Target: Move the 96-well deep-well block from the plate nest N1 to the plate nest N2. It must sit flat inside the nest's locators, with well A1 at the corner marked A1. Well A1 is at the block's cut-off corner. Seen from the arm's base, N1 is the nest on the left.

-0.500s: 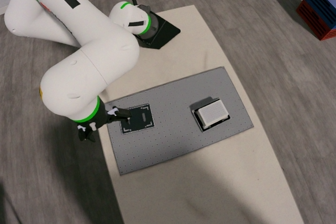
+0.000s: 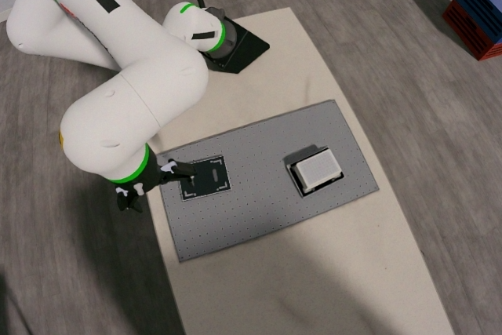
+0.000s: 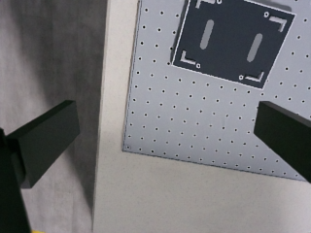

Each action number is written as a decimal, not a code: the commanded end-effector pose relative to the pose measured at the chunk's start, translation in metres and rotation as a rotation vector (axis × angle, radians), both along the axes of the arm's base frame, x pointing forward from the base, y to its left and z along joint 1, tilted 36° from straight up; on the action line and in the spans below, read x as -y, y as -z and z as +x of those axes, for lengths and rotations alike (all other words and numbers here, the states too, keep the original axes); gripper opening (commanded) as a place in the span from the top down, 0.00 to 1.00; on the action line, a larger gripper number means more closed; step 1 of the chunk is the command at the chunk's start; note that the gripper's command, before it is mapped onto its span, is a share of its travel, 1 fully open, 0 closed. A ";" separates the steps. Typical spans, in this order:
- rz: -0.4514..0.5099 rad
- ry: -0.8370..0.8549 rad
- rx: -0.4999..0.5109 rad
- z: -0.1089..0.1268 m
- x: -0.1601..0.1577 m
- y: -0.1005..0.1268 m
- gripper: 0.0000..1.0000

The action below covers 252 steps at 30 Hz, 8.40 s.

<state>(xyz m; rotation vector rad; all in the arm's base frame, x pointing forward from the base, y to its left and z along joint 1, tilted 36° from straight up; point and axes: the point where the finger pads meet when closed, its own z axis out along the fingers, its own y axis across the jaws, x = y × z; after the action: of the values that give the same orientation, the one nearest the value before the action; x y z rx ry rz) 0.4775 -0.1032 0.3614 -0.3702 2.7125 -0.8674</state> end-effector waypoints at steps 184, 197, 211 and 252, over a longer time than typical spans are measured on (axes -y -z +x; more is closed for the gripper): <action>-0.464 -1.205 -0.761 0.070 -0.302 0.368 0.00; -0.464 -1.205 -0.761 0.070 -0.302 0.368 0.37; -0.464 -1.205 -0.761 0.070 -0.302 0.368 0.37; -0.464 -1.205 -0.761 0.063 -0.312 0.351 0.90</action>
<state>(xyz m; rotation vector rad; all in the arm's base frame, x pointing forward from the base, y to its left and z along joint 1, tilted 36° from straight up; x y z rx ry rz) 0.5415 0.2059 0.0065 -2.4596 1.9964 -0.9952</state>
